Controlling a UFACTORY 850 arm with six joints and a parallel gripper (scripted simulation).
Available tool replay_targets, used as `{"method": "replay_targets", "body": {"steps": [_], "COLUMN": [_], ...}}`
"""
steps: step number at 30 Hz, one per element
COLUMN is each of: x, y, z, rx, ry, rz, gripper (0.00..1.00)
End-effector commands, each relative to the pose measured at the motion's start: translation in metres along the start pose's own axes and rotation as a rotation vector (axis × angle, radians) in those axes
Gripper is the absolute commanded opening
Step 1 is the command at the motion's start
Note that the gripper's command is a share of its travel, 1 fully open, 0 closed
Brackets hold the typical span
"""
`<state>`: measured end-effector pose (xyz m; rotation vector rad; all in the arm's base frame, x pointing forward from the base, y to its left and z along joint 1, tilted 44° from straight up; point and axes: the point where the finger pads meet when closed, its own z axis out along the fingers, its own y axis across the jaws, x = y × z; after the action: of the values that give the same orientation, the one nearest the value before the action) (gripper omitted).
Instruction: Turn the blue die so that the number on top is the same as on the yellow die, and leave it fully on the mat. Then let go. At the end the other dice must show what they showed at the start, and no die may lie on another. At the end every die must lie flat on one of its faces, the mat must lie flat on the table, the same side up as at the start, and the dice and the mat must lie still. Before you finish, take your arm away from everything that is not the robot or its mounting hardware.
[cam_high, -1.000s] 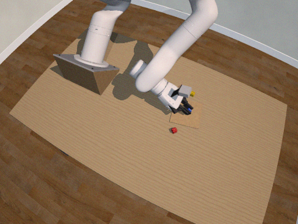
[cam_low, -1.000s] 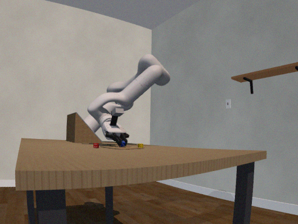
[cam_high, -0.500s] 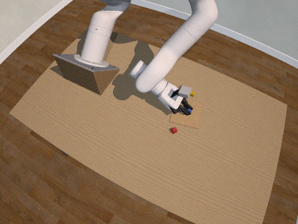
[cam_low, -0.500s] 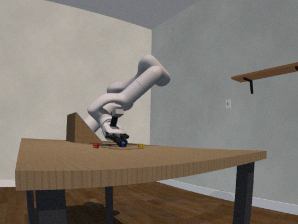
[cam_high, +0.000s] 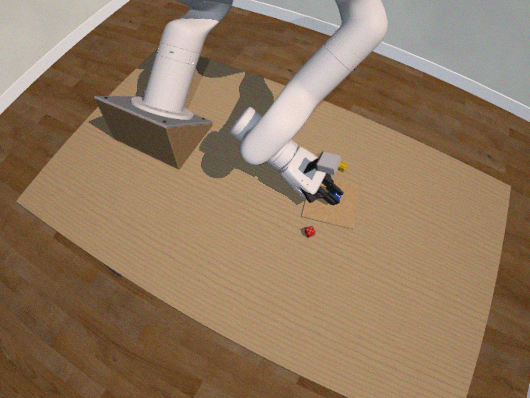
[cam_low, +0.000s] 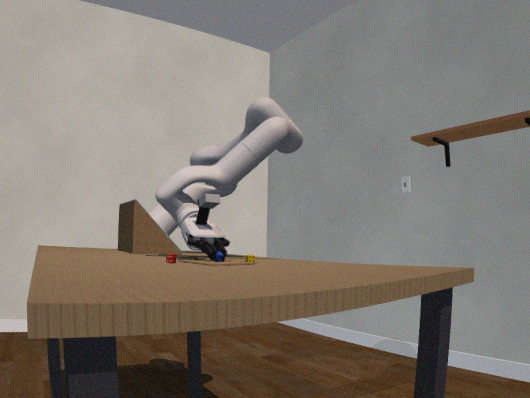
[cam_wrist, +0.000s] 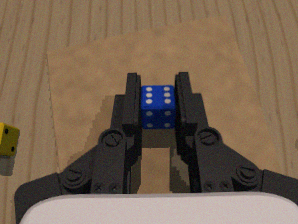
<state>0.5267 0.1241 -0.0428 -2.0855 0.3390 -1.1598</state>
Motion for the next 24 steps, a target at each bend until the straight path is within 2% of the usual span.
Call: {"method": "replay_targets", "body": {"steps": [1,14,15,17,18,22,23,24], "x": [0.0008,0.0008,0.0008,0.0008,0.0008,0.0008,0.0008,0.0008], "y": [0.0,0.0,0.0,0.0,0.0,0.0,0.0,0.0], "z": [0.0001,0.0001,0.0001,0.0001,0.0001,0.0001,0.0001,0.0001], "rx": [0.0,0.0,0.0,0.0,0.0,0.0,0.0,0.0], "ry": [0.001,0.001,0.001,0.001,0.001,0.001,0.001,0.001], "rz": [0.0,0.0,0.0,0.0,0.0,0.0,0.0,0.0], "gripper": [0.15,0.15,0.19,0.19,0.23,0.23,0.28,0.28]}}
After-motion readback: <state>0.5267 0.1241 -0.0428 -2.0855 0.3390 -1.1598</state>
